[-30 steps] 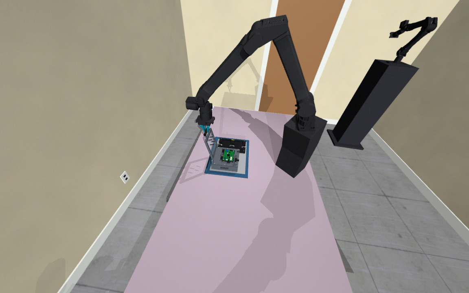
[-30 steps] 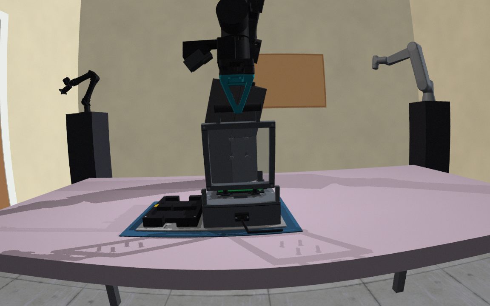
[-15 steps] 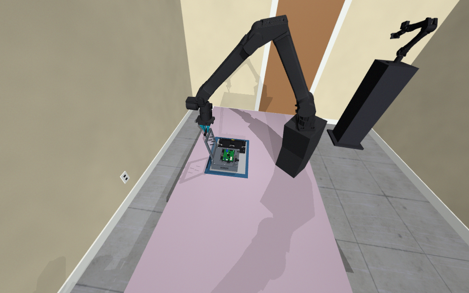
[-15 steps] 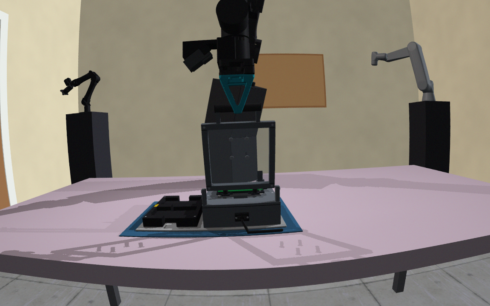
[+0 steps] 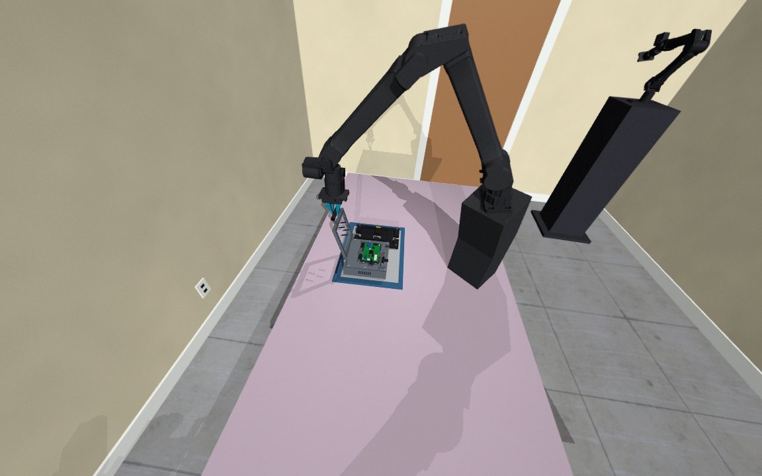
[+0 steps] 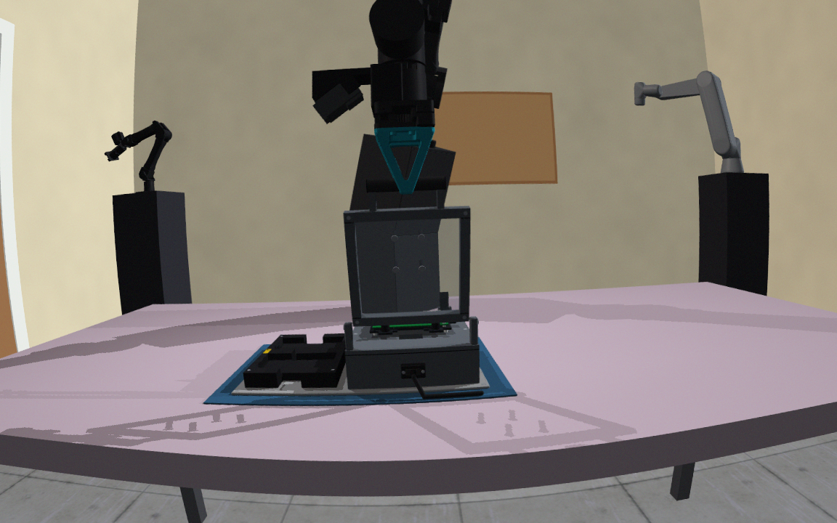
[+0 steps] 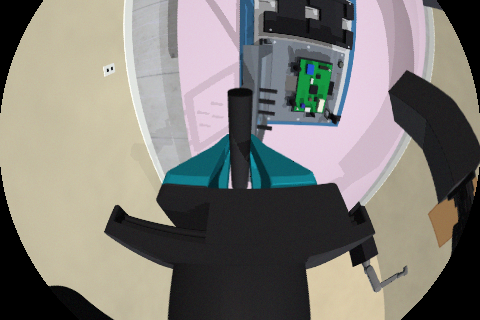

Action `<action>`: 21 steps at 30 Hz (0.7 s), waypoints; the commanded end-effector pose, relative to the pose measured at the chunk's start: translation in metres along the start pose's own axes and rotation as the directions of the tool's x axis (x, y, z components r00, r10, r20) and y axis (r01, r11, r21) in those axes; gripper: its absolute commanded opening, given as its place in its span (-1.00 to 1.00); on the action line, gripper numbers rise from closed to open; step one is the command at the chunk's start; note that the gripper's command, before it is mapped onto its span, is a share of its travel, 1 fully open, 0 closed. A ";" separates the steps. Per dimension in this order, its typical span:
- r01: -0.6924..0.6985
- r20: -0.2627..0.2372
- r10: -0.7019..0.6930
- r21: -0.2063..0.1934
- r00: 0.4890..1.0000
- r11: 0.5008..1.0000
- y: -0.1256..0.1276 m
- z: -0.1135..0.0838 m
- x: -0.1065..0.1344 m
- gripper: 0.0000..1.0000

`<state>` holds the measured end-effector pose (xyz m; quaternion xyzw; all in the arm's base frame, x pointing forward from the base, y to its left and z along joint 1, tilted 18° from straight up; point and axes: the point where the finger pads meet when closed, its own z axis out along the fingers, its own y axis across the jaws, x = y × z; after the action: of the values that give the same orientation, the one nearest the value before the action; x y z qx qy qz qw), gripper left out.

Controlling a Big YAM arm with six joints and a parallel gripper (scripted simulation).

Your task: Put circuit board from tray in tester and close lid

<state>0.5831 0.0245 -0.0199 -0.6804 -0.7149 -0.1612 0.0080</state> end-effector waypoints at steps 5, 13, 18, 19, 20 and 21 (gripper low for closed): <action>0.009 0.006 -0.009 -0.038 1.000 0.999 0.006 -0.019 0.003 -1.00; 0.008 0.006 -0.008 -0.035 1.000 0.999 0.002 -0.021 0.002 -1.00; 0.007 0.006 -0.007 -0.033 1.000 0.999 0.000 -0.021 0.001 -1.00; 0.007 0.006 -0.007 -0.032 1.000 0.999 -0.001 -0.021 0.001 -1.00; 0.007 0.006 -0.007 -0.032 1.000 0.999 -0.002 -0.021 0.001 -1.00; 0.007 0.005 -0.007 -0.032 1.000 0.999 -0.003 -0.022 0.001 -1.00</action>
<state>0.5779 0.0240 -0.0198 -0.6803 -0.7148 -0.1620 0.0054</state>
